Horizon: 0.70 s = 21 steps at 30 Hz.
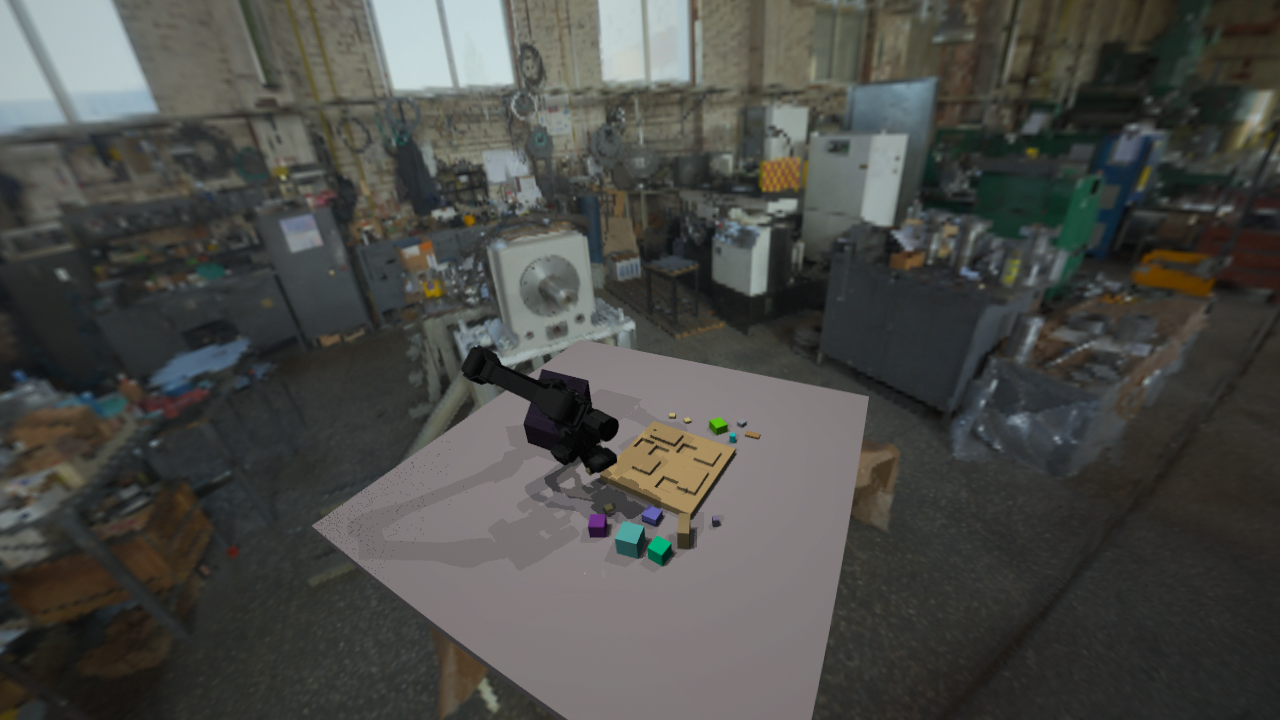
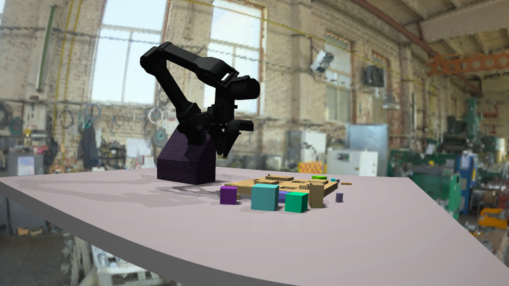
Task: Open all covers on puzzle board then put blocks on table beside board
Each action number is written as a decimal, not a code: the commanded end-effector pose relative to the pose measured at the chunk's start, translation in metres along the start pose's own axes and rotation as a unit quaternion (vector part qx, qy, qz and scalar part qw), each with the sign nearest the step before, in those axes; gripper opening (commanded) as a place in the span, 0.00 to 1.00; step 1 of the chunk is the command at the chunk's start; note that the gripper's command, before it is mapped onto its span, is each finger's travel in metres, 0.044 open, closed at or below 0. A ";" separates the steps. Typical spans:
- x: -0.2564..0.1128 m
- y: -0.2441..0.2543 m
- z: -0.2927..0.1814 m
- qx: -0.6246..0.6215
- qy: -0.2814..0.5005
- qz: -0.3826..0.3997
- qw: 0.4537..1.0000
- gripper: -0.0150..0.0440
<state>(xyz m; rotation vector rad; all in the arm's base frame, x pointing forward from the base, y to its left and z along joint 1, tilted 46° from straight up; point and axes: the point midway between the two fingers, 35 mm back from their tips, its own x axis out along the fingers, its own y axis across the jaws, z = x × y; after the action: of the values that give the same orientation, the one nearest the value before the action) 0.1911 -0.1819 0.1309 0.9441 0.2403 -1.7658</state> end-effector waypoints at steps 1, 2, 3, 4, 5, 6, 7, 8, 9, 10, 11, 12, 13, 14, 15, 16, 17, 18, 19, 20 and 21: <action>0.000 -0.007 0.007 0.000 -0.004 0.003 1.000 0.39; 0.000 -0.007 0.007 0.000 -0.004 0.003 1.000 0.39; 0.001 -0.006 0.007 0.000 -0.004 0.003 1.000 0.39; 0.002 -0.006 0.007 0.000 -0.004 0.003 1.000 0.39; 0.004 -0.006 0.007 0.000 -0.004 0.003 1.000 0.39; 0.006 -0.006 0.006 0.000 -0.003 0.003 1.000 0.39; 0.007 -0.005 0.006 0.000 -0.003 0.002 1.000 0.39; 0.009 -0.005 0.006 0.000 -0.003 0.002 1.000 0.39; 0.010 -0.005 0.006 0.000 -0.003 0.002 1.000 0.39; 0.012 -0.004 0.005 0.000 -0.002 0.002 1.000 0.39; 0.014 -0.004 0.005 0.000 -0.002 0.002 1.000 0.39; 0.015 -0.004 0.005 0.000 -0.002 0.002 1.000 0.39; 0.017 -0.004 0.005 0.000 -0.002 0.002 1.000 0.39; 0.018 -0.003 0.005 0.000 -0.002 0.001 1.000 0.39; 0.020 -0.003 0.005 0.000 -0.001 0.001 1.000 0.39; 0.022 -0.003 0.004 0.000 -0.001 0.001 1.000 0.39; 0.023 -0.003 0.004 0.000 -0.001 0.001 1.000 0.39; 0.025 -0.003 0.004 0.001 -0.001 0.001 1.000 0.39; 0.027 -0.002 0.004 0.001 -0.001 0.001 1.000 0.39; 0.028 -0.002 0.004 0.001 -0.001 0.001 1.000 0.39; 0.030 -0.002 0.004 0.001 -0.001 0.001 1.000 0.39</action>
<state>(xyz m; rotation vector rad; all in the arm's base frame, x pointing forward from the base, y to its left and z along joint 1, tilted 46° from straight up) 0.1841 -0.2017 0.1189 0.9472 0.2208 -1.7641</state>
